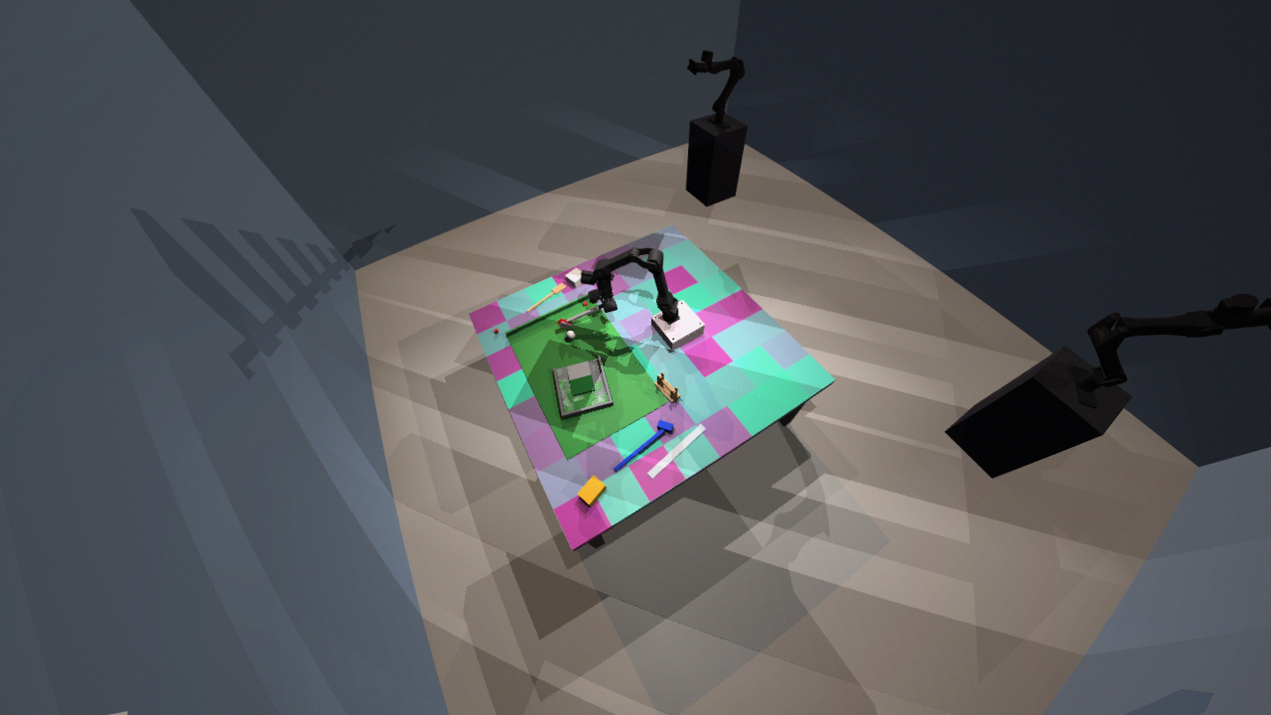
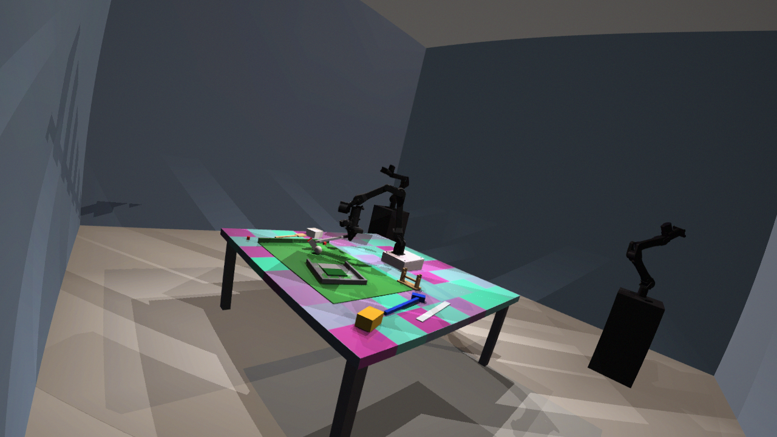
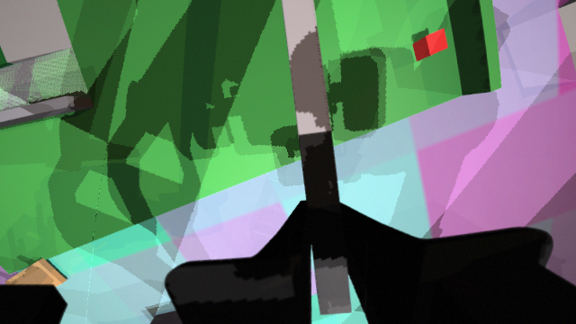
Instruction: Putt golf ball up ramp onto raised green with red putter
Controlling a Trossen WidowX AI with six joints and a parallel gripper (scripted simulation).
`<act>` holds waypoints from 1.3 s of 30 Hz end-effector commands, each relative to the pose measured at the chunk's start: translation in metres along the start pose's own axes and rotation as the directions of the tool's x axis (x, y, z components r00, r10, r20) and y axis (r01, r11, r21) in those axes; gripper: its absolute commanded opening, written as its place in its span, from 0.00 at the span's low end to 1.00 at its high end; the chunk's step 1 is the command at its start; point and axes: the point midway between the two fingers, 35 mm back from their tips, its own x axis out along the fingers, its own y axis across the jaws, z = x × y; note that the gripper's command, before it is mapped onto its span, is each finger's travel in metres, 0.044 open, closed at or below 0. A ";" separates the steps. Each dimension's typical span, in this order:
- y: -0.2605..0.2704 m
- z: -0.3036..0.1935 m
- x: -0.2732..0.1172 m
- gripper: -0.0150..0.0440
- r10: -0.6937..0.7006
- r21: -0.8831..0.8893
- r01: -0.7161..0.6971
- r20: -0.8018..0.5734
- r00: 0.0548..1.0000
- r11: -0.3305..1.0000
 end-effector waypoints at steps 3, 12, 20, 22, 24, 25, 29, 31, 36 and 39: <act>-0.001 0.001 -0.001 0.25 -0.002 0.000 0.002 0.003 1.000 1.000; -0.031 0.001 0.002 0.25 -0.006 0.004 0.006 0.005 1.000 1.000; -0.028 -0.001 0.003 0.25 -0.002 0.008 0.002 0.000 1.000 1.000; -0.026 0.000 0.003 0.25 -0.002 0.008 0.002 0.000 1.000 1.000; -0.007 0.004 0.003 0.25 -0.001 0.007 0.001 0.000 1.000 1.000; 0.007 0.006 0.003 0.25 -0.001 0.007 0.001 0.000 1.000 1.000; 0.063 0.008 0.003 0.25 0.002 0.006 -0.002 0.003 1.000 1.000; 0.089 0.005 0.003 0.25 0.004 0.005 -0.004 0.005 1.000 1.000; 0.108 0.001 0.003 0.25 0.005 0.005 -0.005 0.006 1.000 1.000; 0.108 0.001 -0.002 0.25 0.005 0.005 -0.005 0.006 1.000 1.000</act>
